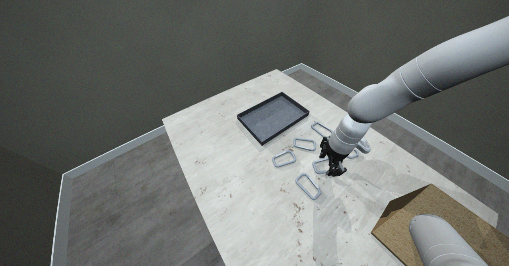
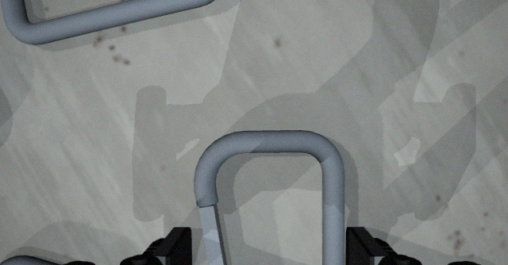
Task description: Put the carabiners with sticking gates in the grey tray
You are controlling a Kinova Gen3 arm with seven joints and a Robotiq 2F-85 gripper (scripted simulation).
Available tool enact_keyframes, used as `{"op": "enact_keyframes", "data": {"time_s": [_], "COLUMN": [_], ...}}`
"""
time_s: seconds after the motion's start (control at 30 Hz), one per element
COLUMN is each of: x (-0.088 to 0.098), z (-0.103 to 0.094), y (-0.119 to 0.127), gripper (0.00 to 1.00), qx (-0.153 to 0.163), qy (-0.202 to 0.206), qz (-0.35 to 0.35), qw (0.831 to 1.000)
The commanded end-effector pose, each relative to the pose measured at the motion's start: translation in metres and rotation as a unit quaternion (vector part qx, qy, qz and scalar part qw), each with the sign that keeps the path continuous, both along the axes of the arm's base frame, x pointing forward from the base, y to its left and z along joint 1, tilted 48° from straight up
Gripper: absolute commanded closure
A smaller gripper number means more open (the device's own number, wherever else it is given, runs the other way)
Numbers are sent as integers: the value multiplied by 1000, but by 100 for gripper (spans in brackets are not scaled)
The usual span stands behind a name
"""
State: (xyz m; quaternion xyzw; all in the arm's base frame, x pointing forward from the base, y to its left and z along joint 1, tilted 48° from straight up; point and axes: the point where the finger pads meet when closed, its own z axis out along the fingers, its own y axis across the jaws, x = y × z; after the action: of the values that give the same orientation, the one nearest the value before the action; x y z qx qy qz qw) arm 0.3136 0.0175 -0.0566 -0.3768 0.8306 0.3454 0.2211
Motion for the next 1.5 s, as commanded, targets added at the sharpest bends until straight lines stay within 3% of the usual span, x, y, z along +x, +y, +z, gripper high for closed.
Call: {"op": "enact_keyframes", "data": {"time_s": [0.0,1.33,1.37,1.47], "x": [-1,0,0,0], "z": [0,1,1,1], "y": [1,-1,-1,-1], "gripper": [25,25,29,29], "qx": [1,-1,-1,-1], "qy": [0,0,0,0], "qz": [1,0,0,0], "qw": [1000,1000,1000,1000]}}
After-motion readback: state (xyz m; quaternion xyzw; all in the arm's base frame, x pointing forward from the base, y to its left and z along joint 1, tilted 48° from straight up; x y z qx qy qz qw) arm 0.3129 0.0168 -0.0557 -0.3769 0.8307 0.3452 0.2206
